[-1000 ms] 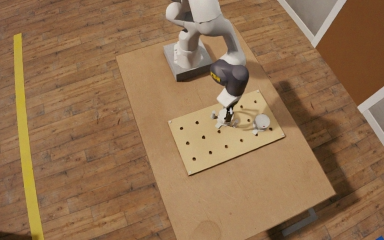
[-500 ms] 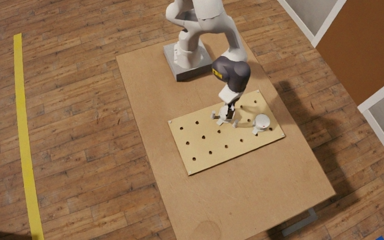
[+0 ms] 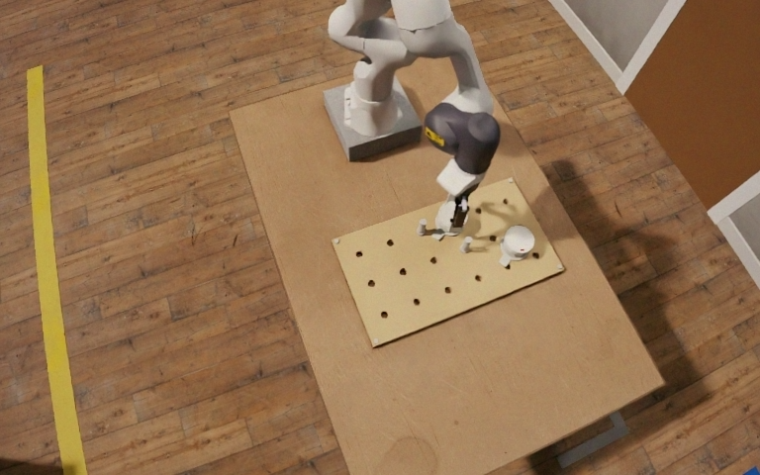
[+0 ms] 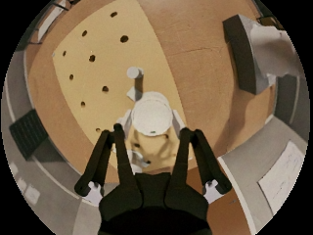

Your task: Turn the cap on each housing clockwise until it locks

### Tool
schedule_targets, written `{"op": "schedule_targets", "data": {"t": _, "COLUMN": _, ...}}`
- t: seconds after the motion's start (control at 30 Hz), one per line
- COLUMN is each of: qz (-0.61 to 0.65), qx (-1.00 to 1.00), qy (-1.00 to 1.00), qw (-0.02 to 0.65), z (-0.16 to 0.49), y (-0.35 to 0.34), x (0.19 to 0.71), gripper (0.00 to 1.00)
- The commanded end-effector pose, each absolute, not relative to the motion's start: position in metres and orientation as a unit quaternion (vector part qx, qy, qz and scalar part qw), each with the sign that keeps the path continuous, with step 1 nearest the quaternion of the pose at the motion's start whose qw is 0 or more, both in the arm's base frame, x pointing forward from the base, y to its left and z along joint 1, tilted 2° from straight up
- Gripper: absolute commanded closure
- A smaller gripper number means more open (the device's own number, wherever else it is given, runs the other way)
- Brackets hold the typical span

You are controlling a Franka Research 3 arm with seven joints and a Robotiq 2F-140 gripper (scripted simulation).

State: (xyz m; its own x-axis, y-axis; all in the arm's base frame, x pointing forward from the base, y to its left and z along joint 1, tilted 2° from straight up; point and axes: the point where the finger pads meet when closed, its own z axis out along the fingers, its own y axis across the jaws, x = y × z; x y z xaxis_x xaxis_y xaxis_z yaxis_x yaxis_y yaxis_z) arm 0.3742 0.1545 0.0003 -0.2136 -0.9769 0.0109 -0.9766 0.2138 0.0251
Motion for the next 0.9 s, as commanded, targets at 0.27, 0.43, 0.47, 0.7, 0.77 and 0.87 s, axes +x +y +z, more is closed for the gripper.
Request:
{"op": "schedule_targets", "data": {"t": 0.27, "qz": -0.009, "qx": 0.623, "qy": -0.782, "qw": 0.012, "z": 0.000, "y": 0.165, "x": 0.358, "gripper": 0.90}}
{"op": "schedule_targets", "data": {"t": 0.43, "qz": -0.009, "qx": 0.623, "qy": -0.782, "qw": 0.012, "z": 0.000, "y": 0.169, "x": 0.352, "gripper": 0.90}}
{"op": "schedule_targets", "data": {"t": 0.47, "qz": -0.009, "qx": 0.623, "qy": -0.782, "qw": 0.012, "z": 0.000, "y": 0.170, "x": 0.351, "gripper": 0.90}}
{"op": "schedule_targets", "data": {"t": 0.7, "qz": -0.009, "qx": 0.623, "qy": -0.782, "qw": 0.012, "z": 0.001, "y": 0.174, "x": 0.346, "gripper": 0.90}}
{"op": "schedule_targets", "data": {"t": 0.77, "qz": -0.009, "qx": 0.623, "qy": -0.782, "qw": 0.012, "z": 0.001, "y": 0.175, "x": 0.344, "gripper": 0.90}}
{"op": "schedule_targets", "data": {"t": 0.87, "qz": -0.009, "qx": 0.623, "qy": -0.782, "qw": 0.012, "z": 0.001, "y": 0.177, "x": 0.342, "gripper": 0.90}}
